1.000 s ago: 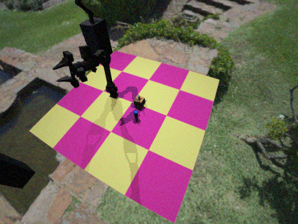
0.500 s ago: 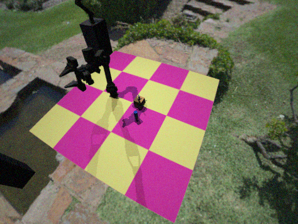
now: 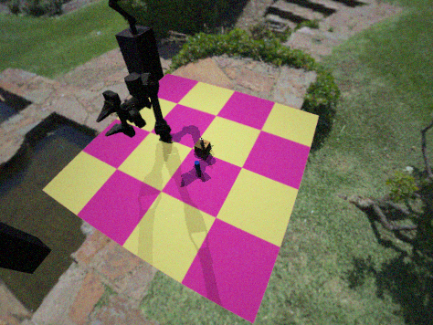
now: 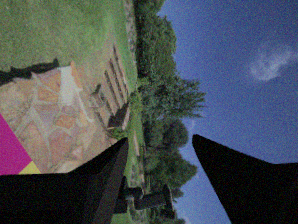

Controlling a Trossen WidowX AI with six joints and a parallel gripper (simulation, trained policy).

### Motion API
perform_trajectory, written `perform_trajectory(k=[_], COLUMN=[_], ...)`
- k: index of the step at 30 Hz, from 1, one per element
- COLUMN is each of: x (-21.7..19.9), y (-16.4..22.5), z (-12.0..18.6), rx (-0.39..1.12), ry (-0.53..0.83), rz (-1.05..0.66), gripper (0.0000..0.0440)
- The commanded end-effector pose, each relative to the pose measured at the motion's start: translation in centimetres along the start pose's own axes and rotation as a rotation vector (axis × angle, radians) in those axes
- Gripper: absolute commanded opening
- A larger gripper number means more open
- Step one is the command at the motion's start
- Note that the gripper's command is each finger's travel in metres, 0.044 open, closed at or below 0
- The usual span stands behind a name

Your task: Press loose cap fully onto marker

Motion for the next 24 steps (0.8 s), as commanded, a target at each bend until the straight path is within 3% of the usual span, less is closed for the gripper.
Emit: perform_trajectory(k=[1,24], x=[0.7,4.2], y=[-0.6,-4.5], z=[0.1,1.5], rx=[-0.014,-0.121], ry=[-0.026,-0.181], rz=[-0.001,-0.014], gripper=[0.0302,0.0304])
Point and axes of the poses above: the point midway between the two fingers, 35 mm back from their tips, its own z axis back along the fingers, its own x axis across the jaws, y = z × x, the point moved 7 cm from there along z, back along the fingers, and after that the axes turned 9 degrees about z, right-handed, at the moved point
